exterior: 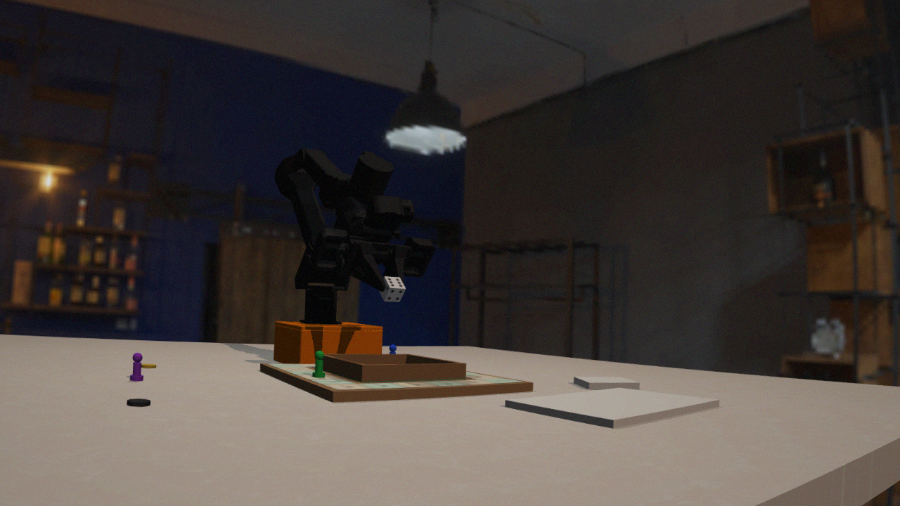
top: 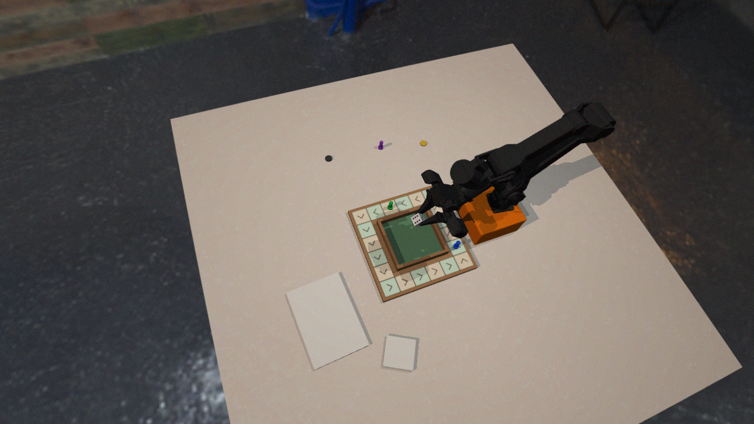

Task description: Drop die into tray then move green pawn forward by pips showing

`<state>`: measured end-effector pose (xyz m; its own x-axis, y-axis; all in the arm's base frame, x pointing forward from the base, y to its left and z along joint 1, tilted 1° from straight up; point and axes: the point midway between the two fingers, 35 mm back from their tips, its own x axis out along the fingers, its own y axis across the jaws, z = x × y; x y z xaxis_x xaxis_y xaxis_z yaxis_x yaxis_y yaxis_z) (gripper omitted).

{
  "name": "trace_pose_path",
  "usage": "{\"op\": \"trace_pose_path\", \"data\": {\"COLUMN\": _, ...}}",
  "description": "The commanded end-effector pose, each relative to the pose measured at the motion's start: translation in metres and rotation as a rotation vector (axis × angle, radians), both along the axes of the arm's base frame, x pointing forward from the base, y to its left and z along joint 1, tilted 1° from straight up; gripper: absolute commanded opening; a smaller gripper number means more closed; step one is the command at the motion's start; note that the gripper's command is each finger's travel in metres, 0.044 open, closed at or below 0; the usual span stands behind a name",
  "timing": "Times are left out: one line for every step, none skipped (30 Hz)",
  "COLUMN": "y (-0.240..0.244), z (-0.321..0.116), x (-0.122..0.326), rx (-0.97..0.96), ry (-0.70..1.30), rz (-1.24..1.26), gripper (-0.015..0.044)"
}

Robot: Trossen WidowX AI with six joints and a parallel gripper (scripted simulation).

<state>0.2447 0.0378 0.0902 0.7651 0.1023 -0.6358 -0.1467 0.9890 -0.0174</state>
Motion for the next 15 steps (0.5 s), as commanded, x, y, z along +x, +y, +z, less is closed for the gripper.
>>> {"op": "trace_pose_path", "data": {"y": 0.0, "z": 0.0, "x": 0.0, "rx": 0.0, "ry": 0.0, "rz": 0.0, "gripper": 0.0}}
{"op": "trace_pose_path", "data": {"y": 0.0, "z": 0.0, "x": 0.0, "rx": 0.0, "ry": 0.0, "rz": 0.0, "gripper": 0.0}}
{"op": "trace_pose_path", "data": {"y": 0.0, "z": 0.0, "x": 0.0, "rx": 0.0, "ry": 0.0, "rz": 0.0, "gripper": 0.0}}
{"op": "trace_pose_path", "data": {"y": 0.0, "z": 0.0, "x": 0.0, "rx": 0.0, "ry": 0.0, "rz": 0.0, "gripper": 0.0026}}
{"op": "trace_pose_path", "data": {"y": 0.0, "z": 0.0, "x": 0.0, "rx": 0.0, "ry": 0.0, "rz": 0.0, "gripper": 0.0053}}
{"op": "trace_pose_path", "data": {"y": 0.0, "z": 0.0, "x": 0.0, "rx": 0.0, "ry": 0.0, "rz": 0.0, "gripper": 0.0079}}
{"op": "trace_pose_path", "data": {"y": 0.0, "z": 0.0, "x": 0.0, "rx": 0.0, "ry": 0.0, "rz": 0.0, "gripper": 0.0105}}
{"op": "trace_pose_path", "data": {"y": 0.0, "z": 0.0, "x": 0.0, "rx": 0.0, "ry": 0.0, "rz": 0.0, "gripper": 0.0131}}
{"op": "trace_pose_path", "data": {"y": 0.0, "z": 0.0, "x": 0.0, "rx": 0.0, "ry": 0.0, "rz": 0.0, "gripper": 0.0157}}
{"op": "trace_pose_path", "data": {"y": 0.0, "z": 0.0, "x": 0.0, "rx": 0.0, "ry": 0.0, "rz": 0.0, "gripper": 0.0184}}
{"op": "trace_pose_path", "data": {"y": 0.0, "z": 0.0, "x": 0.0, "rx": 0.0, "ry": 0.0, "rz": 0.0, "gripper": 0.021}}
{"op": "trace_pose_path", "data": {"y": 0.0, "z": 0.002, "x": 0.0, "rx": 0.0, "ry": 0.0, "rz": 0.0, "gripper": 0.0236}}
{"op": "trace_pose_path", "data": {"y": 0.0, "z": 0.009, "x": 0.001, "rx": -0.001, "ry": 0.0, "rz": -0.001, "gripper": 0.0262}}
{"op": "trace_pose_path", "data": {"y": 0.001, "z": 0.02, "x": 0.001, "rx": -0.001, "ry": -0.001, "rz": -0.002, "gripper": 0.0289}}
{"op": "trace_pose_path", "data": {"y": 0.001, "z": 0.031, "x": 0.0, "rx": -0.002, "ry": -0.001, "rz": -0.004, "gripper": 0.0315}}
